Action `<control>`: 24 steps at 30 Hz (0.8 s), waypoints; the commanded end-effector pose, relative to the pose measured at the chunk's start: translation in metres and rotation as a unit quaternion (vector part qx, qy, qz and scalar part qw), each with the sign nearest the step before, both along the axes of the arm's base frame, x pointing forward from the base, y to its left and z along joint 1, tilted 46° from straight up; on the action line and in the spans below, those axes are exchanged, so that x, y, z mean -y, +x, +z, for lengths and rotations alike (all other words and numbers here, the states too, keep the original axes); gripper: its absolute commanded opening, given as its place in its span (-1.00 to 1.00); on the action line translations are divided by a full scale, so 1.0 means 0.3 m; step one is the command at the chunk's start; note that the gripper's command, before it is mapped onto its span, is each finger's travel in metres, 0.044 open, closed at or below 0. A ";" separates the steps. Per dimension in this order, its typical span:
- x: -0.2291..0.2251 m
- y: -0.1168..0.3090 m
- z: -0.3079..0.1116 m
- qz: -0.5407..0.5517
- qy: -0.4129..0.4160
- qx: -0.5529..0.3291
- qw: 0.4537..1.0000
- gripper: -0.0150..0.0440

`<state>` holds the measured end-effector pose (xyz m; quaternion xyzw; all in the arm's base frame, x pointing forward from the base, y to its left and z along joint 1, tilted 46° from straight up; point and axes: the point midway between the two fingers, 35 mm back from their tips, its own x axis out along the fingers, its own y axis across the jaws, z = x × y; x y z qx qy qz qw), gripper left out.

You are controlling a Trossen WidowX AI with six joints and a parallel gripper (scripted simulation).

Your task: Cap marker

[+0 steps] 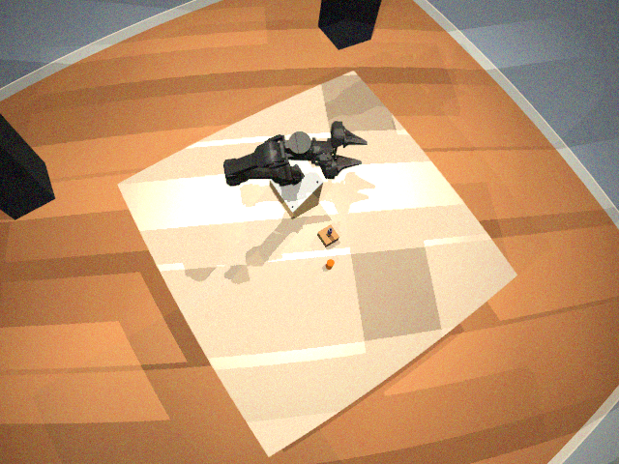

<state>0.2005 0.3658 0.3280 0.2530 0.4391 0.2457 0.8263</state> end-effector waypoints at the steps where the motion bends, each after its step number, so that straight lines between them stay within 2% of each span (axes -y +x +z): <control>1: 0.001 0.004 -0.003 -0.002 -0.001 0.000 1.000 0.78; 6: 0.057 0.127 -0.109 -0.065 -0.046 -0.009 0.997 0.34; 15: 0.347 0.435 -0.436 -0.256 -0.187 -0.052 0.947 0.34; 24: 0.758 0.579 -0.721 -0.415 -0.324 -0.109 0.843 0.34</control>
